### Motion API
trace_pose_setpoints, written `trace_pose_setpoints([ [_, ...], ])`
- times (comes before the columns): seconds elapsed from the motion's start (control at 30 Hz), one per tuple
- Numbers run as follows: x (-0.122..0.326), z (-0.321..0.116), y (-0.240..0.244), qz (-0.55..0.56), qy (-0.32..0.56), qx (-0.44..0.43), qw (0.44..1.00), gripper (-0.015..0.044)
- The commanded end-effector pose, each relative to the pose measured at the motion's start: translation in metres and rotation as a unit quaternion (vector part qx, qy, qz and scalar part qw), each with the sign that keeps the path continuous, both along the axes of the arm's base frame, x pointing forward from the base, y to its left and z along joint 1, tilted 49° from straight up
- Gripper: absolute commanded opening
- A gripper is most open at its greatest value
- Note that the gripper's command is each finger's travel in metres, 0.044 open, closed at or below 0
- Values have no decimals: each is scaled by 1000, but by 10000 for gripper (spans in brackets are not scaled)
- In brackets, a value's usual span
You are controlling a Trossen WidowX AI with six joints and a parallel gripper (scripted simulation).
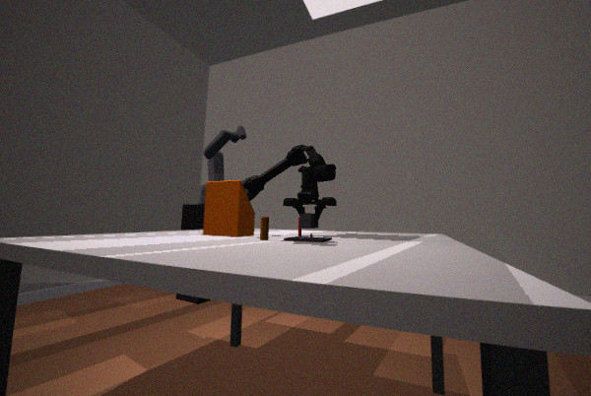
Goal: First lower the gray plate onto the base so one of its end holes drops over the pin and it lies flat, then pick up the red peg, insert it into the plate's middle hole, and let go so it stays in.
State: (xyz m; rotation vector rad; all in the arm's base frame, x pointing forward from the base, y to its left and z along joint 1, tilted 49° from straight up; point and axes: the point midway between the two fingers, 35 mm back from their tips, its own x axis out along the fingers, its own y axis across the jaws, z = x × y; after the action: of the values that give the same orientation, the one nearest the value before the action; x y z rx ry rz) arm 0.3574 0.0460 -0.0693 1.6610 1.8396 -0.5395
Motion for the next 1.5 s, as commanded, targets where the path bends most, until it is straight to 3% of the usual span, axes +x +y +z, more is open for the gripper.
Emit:
trace_pose_setpoints([
  [0.0, -3, -4, 5, 0, 6, 2, 1000, 0],
  [0.9, -1, -17, 20, 1, 0, 1, 1000, 0],
  [1.47, -1, -17, 20, 1, 0, 1, 1000, 440],
])
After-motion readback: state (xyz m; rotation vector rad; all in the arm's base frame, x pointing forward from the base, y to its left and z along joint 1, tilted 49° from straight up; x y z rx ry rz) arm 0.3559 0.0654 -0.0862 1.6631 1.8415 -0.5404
